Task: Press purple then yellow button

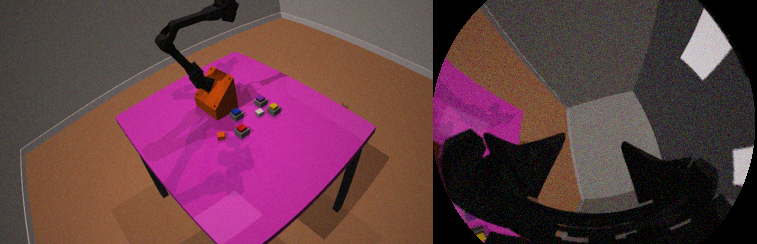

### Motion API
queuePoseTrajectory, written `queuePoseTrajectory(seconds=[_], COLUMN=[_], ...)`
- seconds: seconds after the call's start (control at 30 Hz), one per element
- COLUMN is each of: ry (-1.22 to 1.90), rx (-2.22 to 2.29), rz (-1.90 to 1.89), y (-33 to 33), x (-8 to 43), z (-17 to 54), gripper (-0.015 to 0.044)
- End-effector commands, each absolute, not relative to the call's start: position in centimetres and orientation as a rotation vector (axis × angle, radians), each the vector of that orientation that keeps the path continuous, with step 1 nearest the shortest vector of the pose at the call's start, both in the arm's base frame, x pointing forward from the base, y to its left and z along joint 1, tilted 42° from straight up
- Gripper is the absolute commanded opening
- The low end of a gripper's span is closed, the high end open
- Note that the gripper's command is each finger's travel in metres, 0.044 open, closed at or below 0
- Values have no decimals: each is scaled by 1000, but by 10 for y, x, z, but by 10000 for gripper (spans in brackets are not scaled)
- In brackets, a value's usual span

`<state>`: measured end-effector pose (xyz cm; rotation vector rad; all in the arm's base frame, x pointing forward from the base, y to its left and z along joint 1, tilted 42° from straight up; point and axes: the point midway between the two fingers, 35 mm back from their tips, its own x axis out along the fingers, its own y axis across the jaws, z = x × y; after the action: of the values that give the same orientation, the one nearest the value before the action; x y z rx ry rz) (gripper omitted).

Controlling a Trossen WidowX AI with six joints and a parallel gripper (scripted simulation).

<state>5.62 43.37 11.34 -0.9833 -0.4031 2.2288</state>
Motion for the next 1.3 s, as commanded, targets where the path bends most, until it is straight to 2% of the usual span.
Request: queuePoseTrajectory(seconds=[0.0,0.3,0.6,0.83,1.1,1.27], ry=[353,1120,1574,1682,1545,1530], rx=[-945,-814,-651,-535,-439,-435], rz=[2013,1448,681,35,-649,-684], y=[410,351,271,202,126,122], x=[102,152,186,201,212,213], z=[54,-12,-56,-73,-72,-71], gripper=[400,400,400,400,400,400])
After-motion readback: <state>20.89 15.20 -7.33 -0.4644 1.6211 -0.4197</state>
